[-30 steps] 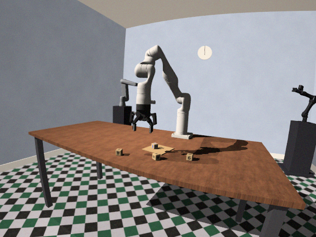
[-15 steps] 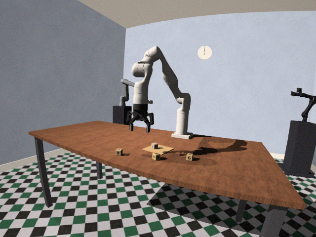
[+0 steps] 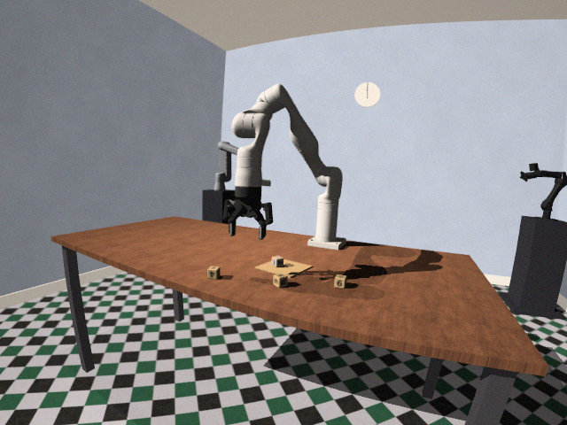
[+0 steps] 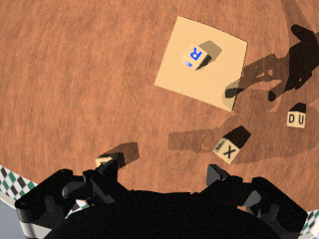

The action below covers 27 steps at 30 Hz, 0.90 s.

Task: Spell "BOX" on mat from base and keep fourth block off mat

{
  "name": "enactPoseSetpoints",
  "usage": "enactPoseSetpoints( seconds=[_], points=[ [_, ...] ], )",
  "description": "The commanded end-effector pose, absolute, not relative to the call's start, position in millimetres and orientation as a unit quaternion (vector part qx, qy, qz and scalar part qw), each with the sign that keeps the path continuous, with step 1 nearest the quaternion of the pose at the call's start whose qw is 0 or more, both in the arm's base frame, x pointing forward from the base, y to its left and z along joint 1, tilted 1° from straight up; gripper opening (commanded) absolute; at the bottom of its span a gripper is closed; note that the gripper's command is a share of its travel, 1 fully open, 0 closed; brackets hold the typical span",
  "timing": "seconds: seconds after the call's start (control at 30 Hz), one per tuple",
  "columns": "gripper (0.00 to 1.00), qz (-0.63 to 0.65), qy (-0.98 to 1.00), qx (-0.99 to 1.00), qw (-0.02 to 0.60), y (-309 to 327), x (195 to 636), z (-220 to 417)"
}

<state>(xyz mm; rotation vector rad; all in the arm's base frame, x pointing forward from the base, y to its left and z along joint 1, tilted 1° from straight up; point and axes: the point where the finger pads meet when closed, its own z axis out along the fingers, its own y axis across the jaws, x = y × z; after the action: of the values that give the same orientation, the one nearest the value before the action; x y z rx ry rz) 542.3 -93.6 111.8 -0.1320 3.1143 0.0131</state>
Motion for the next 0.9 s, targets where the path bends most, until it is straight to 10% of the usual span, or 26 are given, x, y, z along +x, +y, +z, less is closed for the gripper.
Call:
enactPoseSetpoints(
  seconds=[0.0,0.87],
  points=[
    [1.0,0.005,0.999,-0.041,0.014,-97.6,551.1,112.1],
    [1.0,0.004,0.999,-0.041,0.015,-113.9,576.4,112.0]
  ],
)
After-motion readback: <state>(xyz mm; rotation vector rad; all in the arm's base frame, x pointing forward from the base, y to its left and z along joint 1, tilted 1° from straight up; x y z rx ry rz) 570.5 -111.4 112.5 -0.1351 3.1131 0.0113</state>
